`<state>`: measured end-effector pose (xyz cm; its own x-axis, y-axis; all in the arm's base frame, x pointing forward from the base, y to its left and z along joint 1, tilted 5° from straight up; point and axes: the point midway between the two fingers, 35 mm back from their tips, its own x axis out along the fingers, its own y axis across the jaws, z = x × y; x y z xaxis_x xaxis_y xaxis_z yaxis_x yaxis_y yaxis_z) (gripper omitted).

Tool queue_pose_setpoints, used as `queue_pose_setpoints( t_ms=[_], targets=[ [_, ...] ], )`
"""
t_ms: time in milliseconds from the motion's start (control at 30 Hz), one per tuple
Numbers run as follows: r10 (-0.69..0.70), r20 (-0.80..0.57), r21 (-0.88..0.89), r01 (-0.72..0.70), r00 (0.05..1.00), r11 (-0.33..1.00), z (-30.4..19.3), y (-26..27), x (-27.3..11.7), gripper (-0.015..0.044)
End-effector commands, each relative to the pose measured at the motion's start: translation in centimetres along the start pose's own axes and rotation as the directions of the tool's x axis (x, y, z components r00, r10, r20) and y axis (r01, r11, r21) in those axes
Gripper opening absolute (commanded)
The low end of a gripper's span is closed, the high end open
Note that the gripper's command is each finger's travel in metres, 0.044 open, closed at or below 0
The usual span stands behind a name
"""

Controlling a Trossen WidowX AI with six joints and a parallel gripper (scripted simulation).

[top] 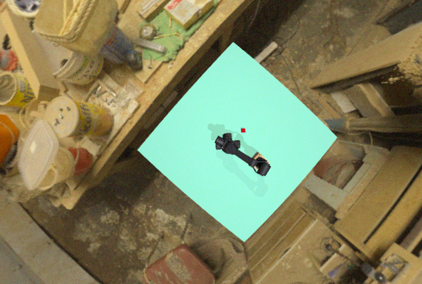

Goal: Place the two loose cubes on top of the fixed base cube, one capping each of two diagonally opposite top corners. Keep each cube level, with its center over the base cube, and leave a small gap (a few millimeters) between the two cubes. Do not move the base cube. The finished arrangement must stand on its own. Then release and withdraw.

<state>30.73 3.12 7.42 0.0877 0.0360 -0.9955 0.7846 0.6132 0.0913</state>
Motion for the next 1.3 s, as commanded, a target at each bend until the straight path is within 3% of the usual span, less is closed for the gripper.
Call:
queue_pose_setpoints(
  t_ms=[0,133,200,600,900,1267],
  targets=[
    [0.009,0.006,-0.002,-0.009,1.000,1.000,0.1,0.2,-0.7,0.0205],
    [0.009,0.006,-0.002,-0.009,1.000,1.000,0.1,0.2,-0.7,0.0205],
    [0.003,0.003,-0.025,-0.003,1.000,1.000,0.3,-0.1,-0.5,0.0258],
    [-0.001,0.007,-0.461,0.004,1.000,0.887,4.3,-4.1,-1.6,0.0265],
    [-0.003,0.010,-0.734,0.009,1.000,0.679,6.7,-7.4,-2.5,0.0265],
    [-0.004,0.014,-0.948,0.015,1.000,0.318,8.9,-11.9,-3.6,0.0265]
  ],
)
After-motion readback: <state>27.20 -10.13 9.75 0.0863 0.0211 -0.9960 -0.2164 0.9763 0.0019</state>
